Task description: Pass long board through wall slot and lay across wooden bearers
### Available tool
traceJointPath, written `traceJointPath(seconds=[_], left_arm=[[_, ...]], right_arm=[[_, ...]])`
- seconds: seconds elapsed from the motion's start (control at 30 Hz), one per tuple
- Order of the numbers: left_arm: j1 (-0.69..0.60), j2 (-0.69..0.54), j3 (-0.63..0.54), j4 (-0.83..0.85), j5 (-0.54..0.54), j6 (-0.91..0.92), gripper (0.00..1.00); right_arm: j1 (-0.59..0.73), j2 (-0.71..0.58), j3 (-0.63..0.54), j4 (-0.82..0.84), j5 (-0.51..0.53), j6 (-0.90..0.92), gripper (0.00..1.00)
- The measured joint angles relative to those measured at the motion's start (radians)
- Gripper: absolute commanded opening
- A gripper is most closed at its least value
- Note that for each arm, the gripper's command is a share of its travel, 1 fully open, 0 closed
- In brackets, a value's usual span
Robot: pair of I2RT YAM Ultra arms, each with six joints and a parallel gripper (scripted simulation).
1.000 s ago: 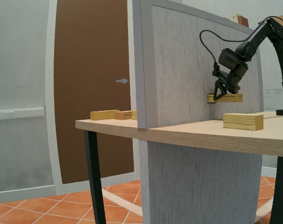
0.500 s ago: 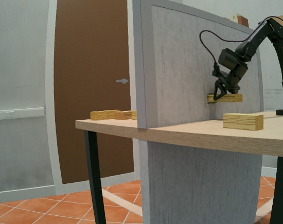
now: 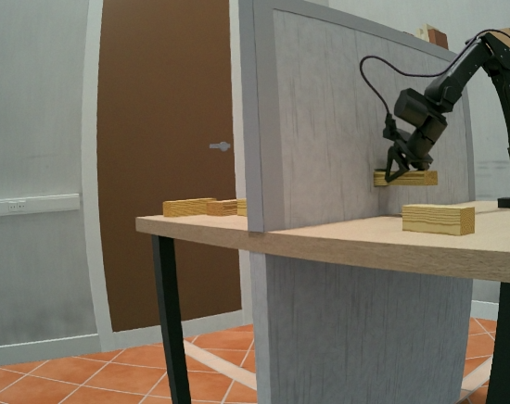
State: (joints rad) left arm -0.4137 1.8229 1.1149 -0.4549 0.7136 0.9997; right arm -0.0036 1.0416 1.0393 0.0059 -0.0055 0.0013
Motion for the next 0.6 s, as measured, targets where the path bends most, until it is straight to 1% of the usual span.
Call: traceJointPath(seconds=[0.6], left_arm=[[0.006,0.002,0.0,0.001,0.0,0.0,0.0]], right_arm=[[0.0,0.0,0.0,0.0,0.0,0.0,1.0]])
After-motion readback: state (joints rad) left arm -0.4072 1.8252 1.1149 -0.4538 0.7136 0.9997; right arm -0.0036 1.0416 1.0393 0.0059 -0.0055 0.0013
